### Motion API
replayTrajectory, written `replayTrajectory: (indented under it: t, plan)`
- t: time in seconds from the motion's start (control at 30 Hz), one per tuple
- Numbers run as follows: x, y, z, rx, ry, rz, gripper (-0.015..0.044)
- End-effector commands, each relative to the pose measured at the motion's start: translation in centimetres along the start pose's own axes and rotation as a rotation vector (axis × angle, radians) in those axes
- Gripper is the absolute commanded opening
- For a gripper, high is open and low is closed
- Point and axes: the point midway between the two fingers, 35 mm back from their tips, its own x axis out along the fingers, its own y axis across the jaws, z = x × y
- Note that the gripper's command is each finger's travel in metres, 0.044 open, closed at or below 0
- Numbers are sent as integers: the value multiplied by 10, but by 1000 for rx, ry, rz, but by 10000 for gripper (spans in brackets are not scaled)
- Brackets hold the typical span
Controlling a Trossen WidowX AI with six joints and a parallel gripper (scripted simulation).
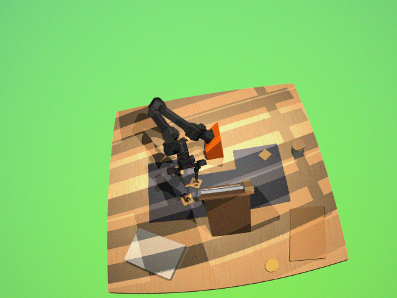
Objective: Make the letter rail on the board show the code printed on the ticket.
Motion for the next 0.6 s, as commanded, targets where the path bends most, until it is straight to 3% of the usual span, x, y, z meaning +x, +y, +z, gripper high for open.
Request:
replayTrajectory:
  t: [0.0, 0.3, 0.57]
  plan:
    - [-6, -16, -10, 100, -1, -59, 0]
    - [-14, -38, -20, 225, -10, -135, 0]
    - [13, -42, -19, 226, -11, -136, 0]
